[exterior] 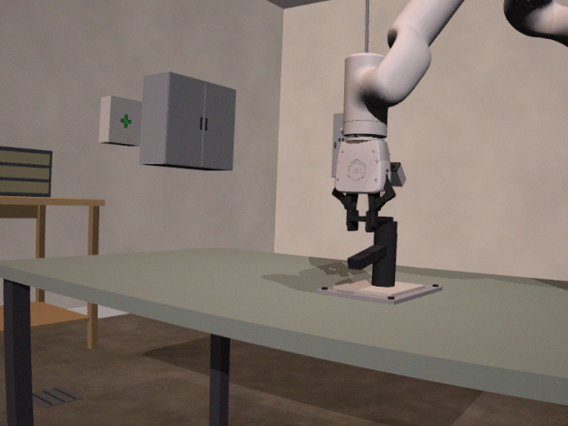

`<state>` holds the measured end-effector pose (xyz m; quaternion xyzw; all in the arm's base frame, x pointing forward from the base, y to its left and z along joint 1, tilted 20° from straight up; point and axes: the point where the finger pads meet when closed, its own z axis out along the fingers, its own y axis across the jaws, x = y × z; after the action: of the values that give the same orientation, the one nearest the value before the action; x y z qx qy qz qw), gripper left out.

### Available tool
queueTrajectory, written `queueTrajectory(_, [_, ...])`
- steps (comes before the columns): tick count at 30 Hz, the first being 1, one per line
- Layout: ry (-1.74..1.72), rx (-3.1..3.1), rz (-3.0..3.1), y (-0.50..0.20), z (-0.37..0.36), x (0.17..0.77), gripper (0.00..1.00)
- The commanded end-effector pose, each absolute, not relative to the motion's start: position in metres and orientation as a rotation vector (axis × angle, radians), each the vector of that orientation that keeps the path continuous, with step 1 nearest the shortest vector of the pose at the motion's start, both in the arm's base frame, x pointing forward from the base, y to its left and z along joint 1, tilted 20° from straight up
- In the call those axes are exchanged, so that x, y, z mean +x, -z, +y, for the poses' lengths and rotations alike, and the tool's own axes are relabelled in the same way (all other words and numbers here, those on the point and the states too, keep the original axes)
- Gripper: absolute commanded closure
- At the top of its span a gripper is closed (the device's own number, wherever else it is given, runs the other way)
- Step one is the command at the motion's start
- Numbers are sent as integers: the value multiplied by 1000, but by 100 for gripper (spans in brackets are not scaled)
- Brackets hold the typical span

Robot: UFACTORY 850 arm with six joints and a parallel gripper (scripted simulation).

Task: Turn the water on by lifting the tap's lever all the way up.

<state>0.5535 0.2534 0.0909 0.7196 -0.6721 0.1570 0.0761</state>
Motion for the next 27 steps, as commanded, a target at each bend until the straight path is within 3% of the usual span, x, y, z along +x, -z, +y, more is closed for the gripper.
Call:
queueTrajectory(1, [-472, 2159, -2016, -92, 254, 554, 100])
queueTrajectory(27, [-472, 2159, -2016, -130, 254, 550, 100])
